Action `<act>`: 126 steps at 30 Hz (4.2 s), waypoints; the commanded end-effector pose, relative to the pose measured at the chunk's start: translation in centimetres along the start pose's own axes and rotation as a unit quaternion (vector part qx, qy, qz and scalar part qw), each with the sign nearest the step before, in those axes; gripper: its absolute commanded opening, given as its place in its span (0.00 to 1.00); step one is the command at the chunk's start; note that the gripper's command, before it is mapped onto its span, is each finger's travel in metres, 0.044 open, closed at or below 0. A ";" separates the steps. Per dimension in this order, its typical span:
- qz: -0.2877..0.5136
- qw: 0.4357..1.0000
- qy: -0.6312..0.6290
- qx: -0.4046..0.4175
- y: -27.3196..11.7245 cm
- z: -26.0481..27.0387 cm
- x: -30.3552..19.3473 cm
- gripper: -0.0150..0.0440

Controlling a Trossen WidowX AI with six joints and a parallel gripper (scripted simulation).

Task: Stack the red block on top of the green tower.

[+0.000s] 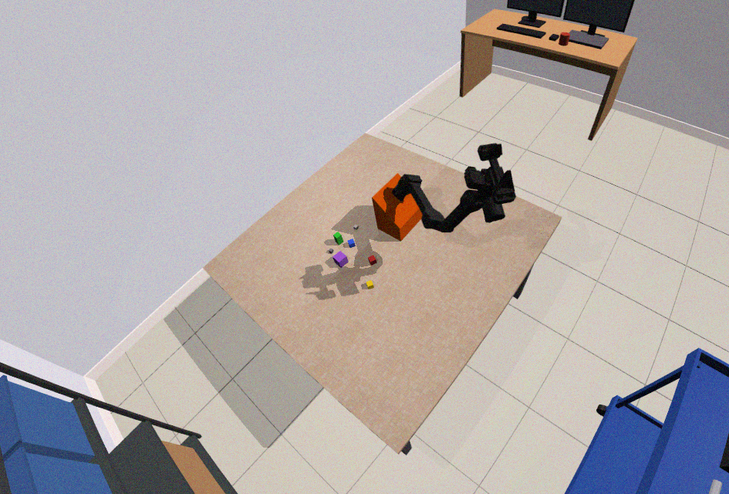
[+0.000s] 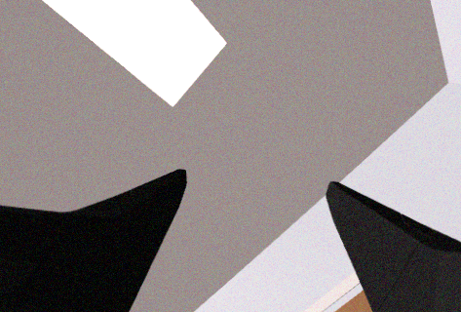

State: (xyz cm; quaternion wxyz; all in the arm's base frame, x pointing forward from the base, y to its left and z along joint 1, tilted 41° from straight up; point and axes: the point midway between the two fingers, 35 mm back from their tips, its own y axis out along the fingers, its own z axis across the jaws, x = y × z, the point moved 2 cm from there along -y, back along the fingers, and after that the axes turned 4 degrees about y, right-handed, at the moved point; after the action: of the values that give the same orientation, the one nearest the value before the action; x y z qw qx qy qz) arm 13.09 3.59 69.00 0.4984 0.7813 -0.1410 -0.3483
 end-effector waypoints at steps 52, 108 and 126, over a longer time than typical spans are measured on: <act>-0.241 0.204 0.758 0.571 -7.9 26.6 36.5 1.00; -0.062 -0.156 0.017 0.986 -58.6 6.1 40.5 1.00; -0.062 -0.156 0.016 0.986 -61.7 5.1 40.7 1.00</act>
State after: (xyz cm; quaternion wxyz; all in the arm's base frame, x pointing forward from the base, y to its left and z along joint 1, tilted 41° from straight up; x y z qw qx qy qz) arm 31.11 5.25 -2.43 0.8675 -0.3848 0.2609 -0.1770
